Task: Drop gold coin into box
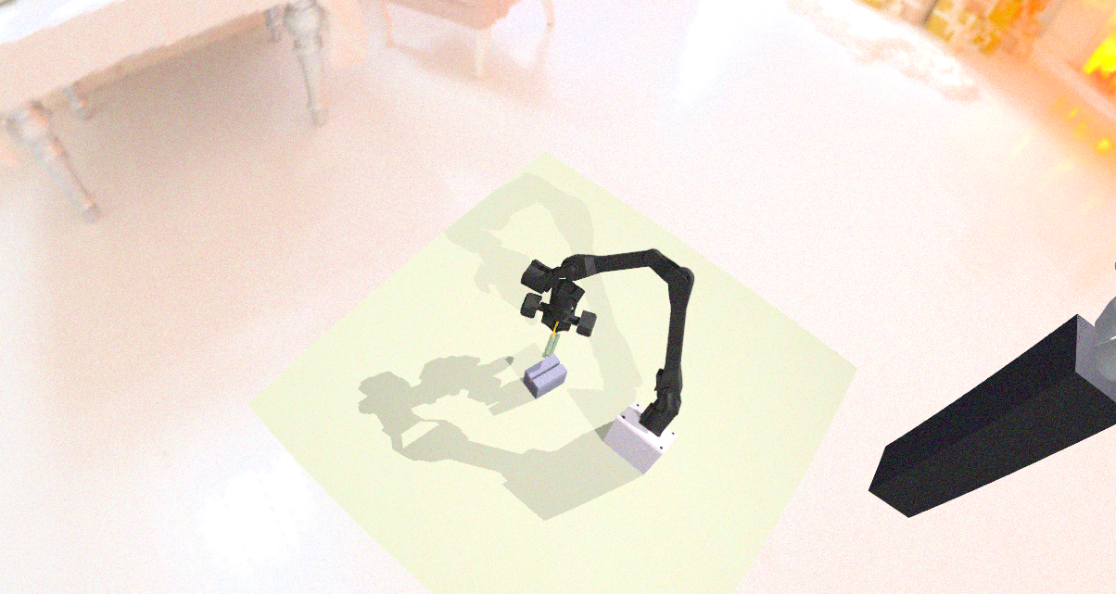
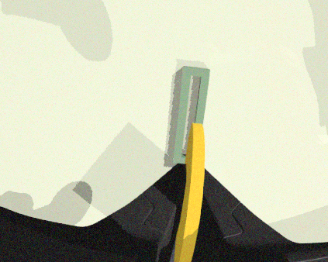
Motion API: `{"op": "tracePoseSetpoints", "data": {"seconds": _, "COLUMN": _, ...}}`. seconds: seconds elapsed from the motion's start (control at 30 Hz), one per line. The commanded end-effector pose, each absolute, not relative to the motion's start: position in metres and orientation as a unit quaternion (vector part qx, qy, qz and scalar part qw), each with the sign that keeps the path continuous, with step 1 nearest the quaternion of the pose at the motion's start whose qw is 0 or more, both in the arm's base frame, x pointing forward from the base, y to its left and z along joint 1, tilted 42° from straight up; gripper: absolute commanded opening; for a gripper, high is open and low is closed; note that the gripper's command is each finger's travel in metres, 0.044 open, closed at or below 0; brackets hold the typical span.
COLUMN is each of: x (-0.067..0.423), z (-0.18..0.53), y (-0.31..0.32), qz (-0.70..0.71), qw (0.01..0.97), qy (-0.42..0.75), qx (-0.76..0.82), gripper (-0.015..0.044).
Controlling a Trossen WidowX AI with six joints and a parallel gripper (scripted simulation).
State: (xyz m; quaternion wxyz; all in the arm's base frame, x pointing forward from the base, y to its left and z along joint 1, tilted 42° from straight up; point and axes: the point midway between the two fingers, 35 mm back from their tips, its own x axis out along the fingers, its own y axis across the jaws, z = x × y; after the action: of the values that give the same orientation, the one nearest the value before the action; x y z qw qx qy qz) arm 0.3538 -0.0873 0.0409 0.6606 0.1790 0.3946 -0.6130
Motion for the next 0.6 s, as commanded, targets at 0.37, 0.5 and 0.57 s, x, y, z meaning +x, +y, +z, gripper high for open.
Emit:
{"op": "tracePoseSetpoints", "data": {"seconds": 0.37, "x": 0.355, "z": 0.059, "y": -0.075, "qz": -0.635, "qw": 0.648, "qy": 0.356, "qx": 0.223, "gripper": 0.0}}
{"op": "tracePoseSetpoints", "data": {"seconds": 0.5, "x": 0.354, "z": 0.06, "y": -0.076, "qz": -0.658, "qw": 0.632, "qy": 0.312, "qx": 0.266, "gripper": 0.0}}
{"op": "tracePoseSetpoints", "data": {"seconds": 0.57, "x": 0.354, "z": 0.06, "y": -0.076, "qz": -0.668, "qw": 0.623, "qy": 0.29, "qx": 0.287, "gripper": 0.0}}
